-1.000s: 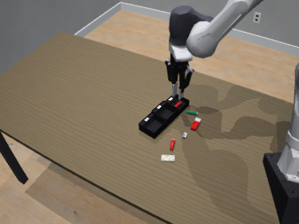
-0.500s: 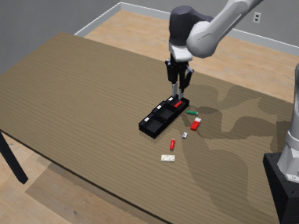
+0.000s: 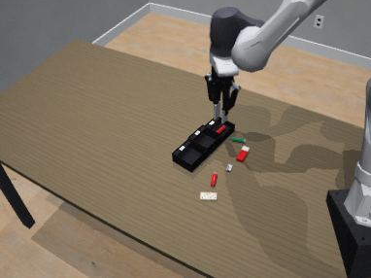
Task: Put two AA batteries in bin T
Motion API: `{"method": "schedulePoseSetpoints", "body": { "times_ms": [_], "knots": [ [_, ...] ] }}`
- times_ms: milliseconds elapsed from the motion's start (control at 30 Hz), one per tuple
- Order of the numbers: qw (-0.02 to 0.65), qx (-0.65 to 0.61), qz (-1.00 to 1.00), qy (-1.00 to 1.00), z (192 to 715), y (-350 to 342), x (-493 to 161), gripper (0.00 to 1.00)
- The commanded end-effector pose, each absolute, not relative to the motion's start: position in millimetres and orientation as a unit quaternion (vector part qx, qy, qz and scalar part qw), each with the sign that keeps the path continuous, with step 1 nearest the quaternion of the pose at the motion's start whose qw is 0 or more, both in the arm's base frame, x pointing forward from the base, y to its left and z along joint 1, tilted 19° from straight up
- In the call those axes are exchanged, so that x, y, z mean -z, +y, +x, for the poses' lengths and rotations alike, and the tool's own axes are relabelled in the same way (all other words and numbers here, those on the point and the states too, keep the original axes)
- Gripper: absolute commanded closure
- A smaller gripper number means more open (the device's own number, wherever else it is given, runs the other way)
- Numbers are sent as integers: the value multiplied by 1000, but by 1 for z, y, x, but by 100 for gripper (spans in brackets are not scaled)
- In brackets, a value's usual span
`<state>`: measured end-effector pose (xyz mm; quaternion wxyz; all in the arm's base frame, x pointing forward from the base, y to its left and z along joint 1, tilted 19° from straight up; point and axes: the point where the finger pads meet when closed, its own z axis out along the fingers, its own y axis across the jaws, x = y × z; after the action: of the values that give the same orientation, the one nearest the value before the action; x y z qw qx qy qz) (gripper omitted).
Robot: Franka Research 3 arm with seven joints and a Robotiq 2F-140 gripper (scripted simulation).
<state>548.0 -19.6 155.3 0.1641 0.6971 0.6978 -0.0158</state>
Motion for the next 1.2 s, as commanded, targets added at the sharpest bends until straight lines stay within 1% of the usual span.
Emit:
{"method": "schedulePoseSetpoints", "body": {
  "times_ms": [0, 367, 500, 600, 667, 867, 1167],
  "knots": [
    [164, 17, 697, 698, 547, -19, -156, 83],
    [164, 17, 697, 698, 545, -19, -155, 83],
    [162, 32, 627, 762, 529, 9, -146, 83],
    [160, 39, 596, 786, 517, 29, -139, 83],
    [160, 39, 596, 786, 517, 29, -139, 83],
    [156, 54, 516, 841, 493, 71, -124, 83],
    [156, 54, 516, 841, 458, 133, -103, 83]
  ]
}}
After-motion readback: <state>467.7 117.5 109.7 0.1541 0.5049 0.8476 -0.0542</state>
